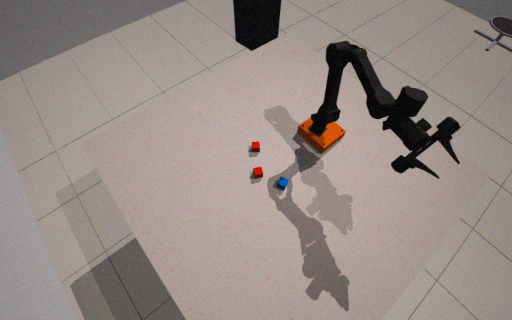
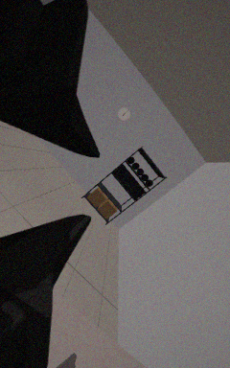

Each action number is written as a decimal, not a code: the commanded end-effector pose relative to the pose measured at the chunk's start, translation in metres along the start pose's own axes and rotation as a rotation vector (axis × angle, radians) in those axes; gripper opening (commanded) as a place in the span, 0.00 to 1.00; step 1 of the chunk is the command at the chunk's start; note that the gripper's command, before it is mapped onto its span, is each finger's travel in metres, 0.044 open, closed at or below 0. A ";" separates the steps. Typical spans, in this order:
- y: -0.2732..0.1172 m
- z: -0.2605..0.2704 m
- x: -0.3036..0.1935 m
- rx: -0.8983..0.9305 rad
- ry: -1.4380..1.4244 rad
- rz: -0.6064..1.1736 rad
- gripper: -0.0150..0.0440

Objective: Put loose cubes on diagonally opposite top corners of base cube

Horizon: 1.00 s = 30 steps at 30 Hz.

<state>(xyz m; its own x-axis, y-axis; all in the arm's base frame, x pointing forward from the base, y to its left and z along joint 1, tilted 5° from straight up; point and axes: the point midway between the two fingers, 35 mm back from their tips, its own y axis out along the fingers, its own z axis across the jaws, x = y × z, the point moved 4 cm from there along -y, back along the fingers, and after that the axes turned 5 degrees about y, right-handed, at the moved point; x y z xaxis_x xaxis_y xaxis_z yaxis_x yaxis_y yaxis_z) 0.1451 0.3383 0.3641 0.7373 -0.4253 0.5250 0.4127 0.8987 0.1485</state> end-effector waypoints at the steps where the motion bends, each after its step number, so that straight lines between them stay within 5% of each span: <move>1: 0.011 -0.045 0.019 -0.176 -0.062 -0.003 0.70; 14: -0.011 -0.180 0.098 -0.733 -0.131 0.010 0.70; 30: -0.133 -0.301 0.173 -1.336 0.065 0.127 0.70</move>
<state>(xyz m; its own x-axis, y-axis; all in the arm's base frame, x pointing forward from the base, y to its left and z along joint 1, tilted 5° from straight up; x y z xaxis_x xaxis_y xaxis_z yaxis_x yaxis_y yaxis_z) 0.3737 0.1421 0.2006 0.7860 -0.3723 0.4936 0.5914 0.2200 -0.7758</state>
